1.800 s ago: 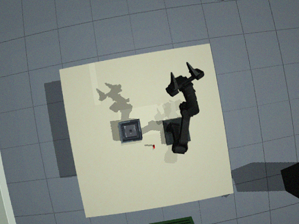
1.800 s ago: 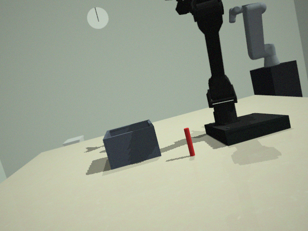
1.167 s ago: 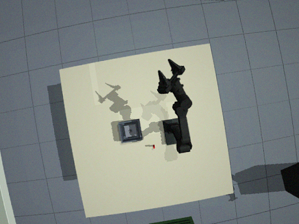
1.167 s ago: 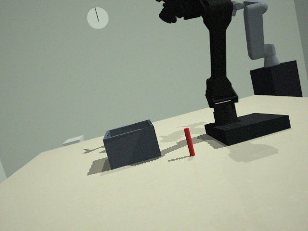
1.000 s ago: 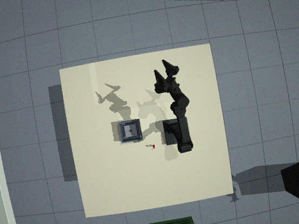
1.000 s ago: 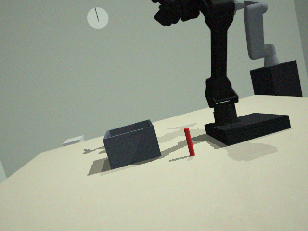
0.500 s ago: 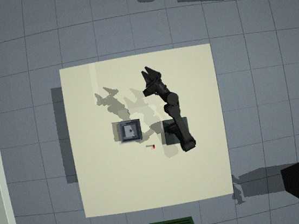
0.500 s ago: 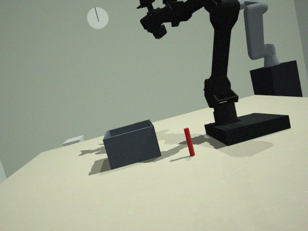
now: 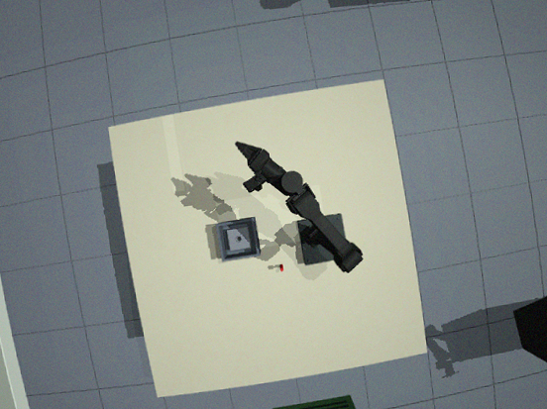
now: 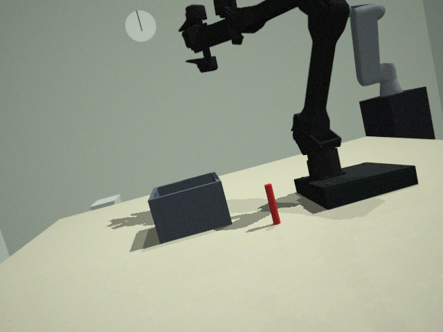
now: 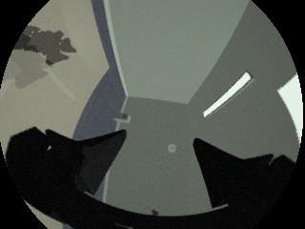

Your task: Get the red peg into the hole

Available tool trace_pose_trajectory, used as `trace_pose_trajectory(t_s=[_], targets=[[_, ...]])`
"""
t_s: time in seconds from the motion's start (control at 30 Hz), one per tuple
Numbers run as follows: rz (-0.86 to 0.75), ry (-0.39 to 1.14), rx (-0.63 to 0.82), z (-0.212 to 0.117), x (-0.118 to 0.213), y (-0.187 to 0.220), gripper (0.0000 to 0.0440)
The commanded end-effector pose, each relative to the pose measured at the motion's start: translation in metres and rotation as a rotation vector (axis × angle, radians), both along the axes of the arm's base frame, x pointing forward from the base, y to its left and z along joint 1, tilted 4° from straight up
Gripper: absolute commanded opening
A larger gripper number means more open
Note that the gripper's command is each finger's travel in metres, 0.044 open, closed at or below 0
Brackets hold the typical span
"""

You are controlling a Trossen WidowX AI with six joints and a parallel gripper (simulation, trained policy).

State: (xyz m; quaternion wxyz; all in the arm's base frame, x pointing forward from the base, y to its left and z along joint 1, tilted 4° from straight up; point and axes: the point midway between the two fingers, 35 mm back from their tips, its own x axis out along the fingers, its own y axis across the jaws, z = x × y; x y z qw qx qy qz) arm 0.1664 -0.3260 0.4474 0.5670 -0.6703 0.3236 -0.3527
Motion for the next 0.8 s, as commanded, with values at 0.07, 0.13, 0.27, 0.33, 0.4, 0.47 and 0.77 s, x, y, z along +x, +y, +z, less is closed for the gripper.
trace_pose_trajectory(t_s=[0.07, 0.13, 0.27, 0.33, 0.4, 0.47, 0.77], targets=[[0.056, -0.068, 0.149, -0.019, 0.025, 0.009, 0.044], [0.078, -0.093, 0.208, -0.027, 0.036, 0.014, 0.044], [0.118, -0.14, 0.329, -0.042, 0.055, 0.027, 0.044], [0.136, -0.161, 0.391, -0.05, 0.065, 0.034, 0.044], [0.151, -0.181, 0.454, -0.057, 0.074, 0.042, 0.044], [0.164, -0.2, 0.517, -0.065, 0.083, 0.05, 0.044], [0.189, -0.266, 0.811, -0.103, 0.117, 0.095, 0.044]])
